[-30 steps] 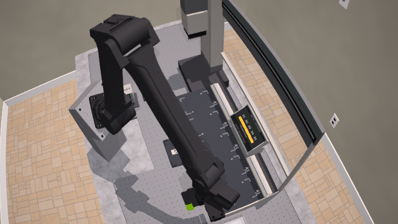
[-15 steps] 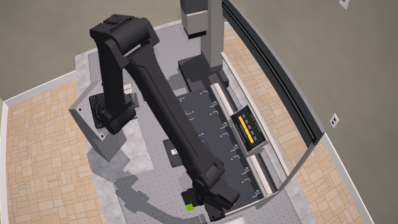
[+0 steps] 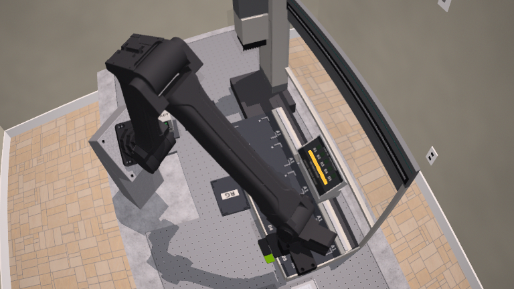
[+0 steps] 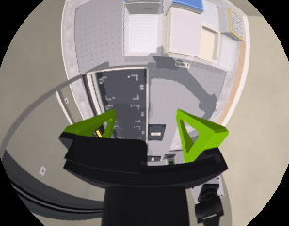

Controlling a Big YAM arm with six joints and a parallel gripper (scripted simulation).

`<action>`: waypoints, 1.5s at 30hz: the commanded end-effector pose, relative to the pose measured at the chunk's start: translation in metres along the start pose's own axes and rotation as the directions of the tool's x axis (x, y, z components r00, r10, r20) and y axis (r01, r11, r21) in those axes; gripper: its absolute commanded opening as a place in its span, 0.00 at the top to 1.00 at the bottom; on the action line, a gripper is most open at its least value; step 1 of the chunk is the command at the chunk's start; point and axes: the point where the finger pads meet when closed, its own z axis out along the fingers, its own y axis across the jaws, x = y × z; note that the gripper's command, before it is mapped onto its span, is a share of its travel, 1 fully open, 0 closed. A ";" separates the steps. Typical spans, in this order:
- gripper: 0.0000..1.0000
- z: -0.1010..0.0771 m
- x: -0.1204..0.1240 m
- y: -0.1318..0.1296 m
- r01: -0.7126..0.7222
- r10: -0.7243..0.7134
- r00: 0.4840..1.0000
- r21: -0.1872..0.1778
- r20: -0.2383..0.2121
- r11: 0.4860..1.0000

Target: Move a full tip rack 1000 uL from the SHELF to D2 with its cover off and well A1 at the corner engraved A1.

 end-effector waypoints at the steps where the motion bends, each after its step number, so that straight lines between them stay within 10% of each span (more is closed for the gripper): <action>1: 0.00 -0.007 -0.014 0.018 -0.024 0.024 1.000 -0.021 0.015 0.999; 45: 0.00 -0.012 -0.222 0.011 -0.009 0.010 0.999 -0.008 0.035 1.000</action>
